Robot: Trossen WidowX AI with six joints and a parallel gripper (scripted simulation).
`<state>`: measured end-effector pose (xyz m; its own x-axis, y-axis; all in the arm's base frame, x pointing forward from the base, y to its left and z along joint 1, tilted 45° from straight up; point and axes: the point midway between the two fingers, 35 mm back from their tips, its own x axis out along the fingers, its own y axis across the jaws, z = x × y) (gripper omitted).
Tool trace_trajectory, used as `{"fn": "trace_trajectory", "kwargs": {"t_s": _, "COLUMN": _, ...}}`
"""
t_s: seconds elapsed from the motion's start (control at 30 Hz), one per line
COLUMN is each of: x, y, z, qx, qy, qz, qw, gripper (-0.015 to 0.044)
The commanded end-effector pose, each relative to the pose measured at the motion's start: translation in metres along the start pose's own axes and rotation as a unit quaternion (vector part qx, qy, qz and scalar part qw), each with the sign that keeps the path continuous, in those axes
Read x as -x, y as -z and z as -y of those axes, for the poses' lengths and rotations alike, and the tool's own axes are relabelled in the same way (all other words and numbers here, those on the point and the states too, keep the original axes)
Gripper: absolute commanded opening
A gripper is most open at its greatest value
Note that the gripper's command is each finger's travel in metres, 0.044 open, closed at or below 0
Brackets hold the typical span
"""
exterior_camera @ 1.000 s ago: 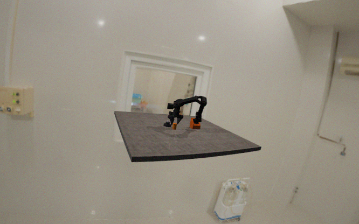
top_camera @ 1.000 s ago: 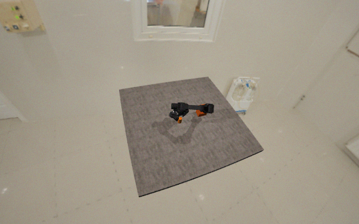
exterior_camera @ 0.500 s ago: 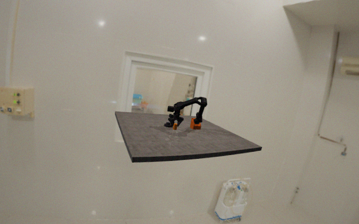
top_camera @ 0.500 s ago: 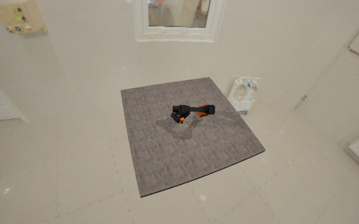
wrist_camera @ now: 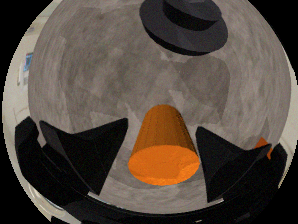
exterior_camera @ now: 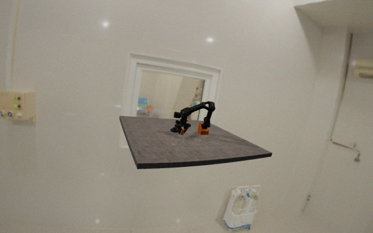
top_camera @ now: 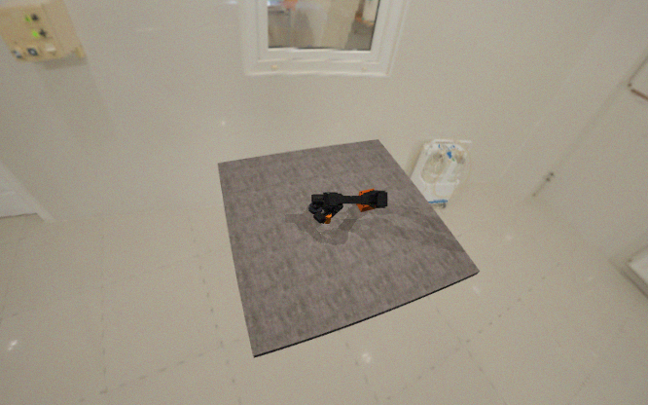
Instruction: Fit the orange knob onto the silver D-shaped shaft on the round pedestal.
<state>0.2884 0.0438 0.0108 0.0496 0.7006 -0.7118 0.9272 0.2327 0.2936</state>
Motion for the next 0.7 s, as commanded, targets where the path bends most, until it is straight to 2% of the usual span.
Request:
{"fn": "trace_trajectory", "kwargs": {"t_s": 0.0, "x": -0.001, "y": 0.000, "z": 0.000, "qx": -0.003, "qy": -0.001, "qz": -0.002, "qw": 1.000, "gripper": 0.0256}}
{"fn": "trace_trajectory", "kwargs": {"t_s": 0.1, "x": -0.001, "y": 0.000, "z": 0.000, "qx": -0.003, "qy": -0.001, "qz": -0.002, "qw": 1.000, "gripper": 0.0177}}
{"fn": "trace_trajectory", "kwargs": {"t_s": 0.27, "x": -0.001, "y": 0.000, "z": 0.000, "qx": -0.003, "qy": -0.001, "qz": -0.002, "qw": 1.000, "gripper": 0.0144}}
{"fn": "trace_trajectory", "kwargs": {"t_s": 0.47, "x": 0.016, "y": -0.003, "z": -0.005, "qx": -0.003, "qy": 0.000, "qz": 0.001, "qw": 1.000, "gripper": 0.0000}}
{"fn": "trace_trajectory", "kwargs": {"t_s": 0.67, "x": 0.046, "y": -0.007, "z": -0.012, "qx": -0.003, "qy": 0.000, "qz": 0.004, "qw": 1.000, "gripper": 0.0000}}
